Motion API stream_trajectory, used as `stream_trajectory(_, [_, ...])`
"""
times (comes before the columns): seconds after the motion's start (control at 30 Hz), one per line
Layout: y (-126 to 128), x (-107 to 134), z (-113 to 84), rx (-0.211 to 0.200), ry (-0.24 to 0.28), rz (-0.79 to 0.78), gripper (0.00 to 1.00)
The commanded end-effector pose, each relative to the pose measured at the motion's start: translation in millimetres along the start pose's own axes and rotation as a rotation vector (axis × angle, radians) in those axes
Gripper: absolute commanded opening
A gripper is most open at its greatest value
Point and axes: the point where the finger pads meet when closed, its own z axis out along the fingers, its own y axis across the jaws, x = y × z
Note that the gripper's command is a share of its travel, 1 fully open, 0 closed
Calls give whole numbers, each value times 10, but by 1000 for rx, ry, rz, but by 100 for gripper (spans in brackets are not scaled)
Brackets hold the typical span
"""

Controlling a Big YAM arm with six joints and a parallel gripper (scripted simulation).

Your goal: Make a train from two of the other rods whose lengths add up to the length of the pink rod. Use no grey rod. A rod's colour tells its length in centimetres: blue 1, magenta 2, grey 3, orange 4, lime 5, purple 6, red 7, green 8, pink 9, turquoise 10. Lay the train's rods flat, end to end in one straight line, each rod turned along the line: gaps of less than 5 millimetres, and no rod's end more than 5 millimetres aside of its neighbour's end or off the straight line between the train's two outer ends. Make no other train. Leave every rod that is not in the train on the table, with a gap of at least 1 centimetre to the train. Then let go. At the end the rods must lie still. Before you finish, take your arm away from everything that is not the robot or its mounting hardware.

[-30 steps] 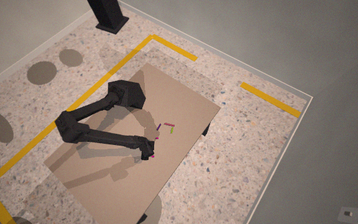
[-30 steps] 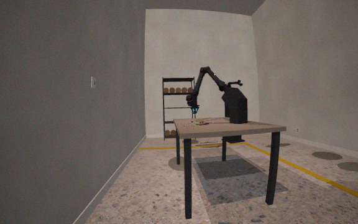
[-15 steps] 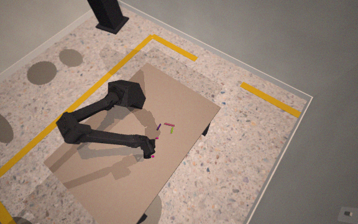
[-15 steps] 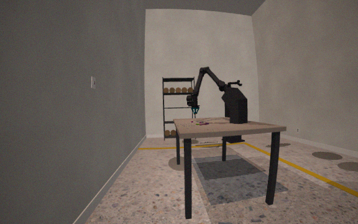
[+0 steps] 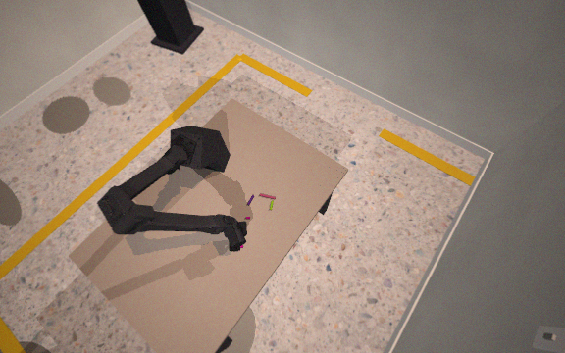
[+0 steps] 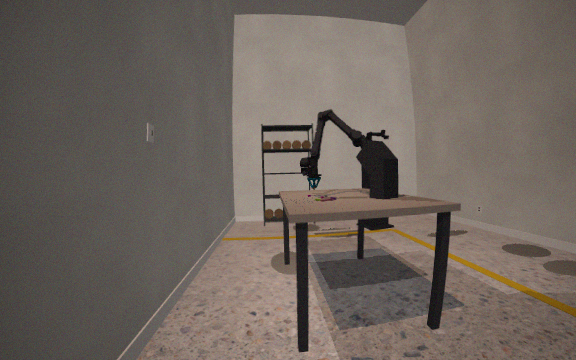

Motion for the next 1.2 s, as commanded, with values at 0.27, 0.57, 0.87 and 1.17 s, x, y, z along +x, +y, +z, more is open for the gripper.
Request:
stream_trajectory(0.27, [-40, -47, 433, 5, -8, -8, 36])
stream_trajectory(0.57, [-55, -21, 546, 8, -5, -10, 36])
stream_trajectory(0.87, [-59, -54, 522, 6, -12, -6, 36])
stream_trajectory(1.17, [-59, -54, 522, 6, -12, -6, 36])
